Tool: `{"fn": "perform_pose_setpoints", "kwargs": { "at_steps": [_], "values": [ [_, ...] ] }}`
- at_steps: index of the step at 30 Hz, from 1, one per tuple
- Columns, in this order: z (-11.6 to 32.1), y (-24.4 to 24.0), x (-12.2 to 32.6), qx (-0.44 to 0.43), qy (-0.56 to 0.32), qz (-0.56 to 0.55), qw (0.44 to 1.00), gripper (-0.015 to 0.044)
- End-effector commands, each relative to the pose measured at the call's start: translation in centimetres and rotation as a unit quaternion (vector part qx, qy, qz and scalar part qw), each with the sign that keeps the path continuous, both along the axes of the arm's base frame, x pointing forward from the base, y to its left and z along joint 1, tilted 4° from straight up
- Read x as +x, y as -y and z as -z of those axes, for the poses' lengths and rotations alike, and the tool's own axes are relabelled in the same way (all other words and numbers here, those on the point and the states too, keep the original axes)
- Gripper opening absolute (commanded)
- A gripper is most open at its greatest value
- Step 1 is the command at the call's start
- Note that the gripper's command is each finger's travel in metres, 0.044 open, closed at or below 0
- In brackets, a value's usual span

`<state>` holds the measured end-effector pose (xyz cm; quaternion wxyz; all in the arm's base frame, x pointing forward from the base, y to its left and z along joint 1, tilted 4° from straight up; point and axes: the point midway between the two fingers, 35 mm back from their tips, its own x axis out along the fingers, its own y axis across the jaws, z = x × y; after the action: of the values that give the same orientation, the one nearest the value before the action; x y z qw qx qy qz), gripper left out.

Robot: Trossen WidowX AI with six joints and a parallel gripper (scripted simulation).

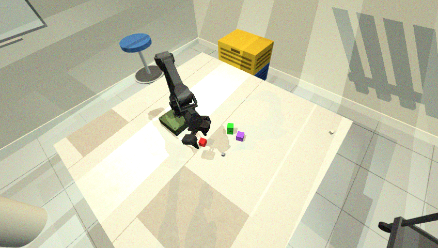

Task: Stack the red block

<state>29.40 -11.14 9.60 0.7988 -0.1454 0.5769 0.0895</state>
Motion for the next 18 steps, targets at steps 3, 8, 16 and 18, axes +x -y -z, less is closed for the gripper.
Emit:
{"fn": "perform_pose_setpoints", "kwargs": {
  "at_steps": [3, 8, 16, 18],
  "values": [
    [1.6, -3.9, -2.9, 0.04, -0.156, 0.022, 0.987, 0.044],
    [1.7, -4.2, -3.5, 0.042, -0.173, 0.024, 0.984, 0.044],
    [3.1, -4.2, -3.4, 0.042, -0.173, 0.024, 0.984, 0.044],
    [4.3, -4.2, -3.4, 0.042, -0.173, 0.024, 0.984, 0.044]
  ]
}}
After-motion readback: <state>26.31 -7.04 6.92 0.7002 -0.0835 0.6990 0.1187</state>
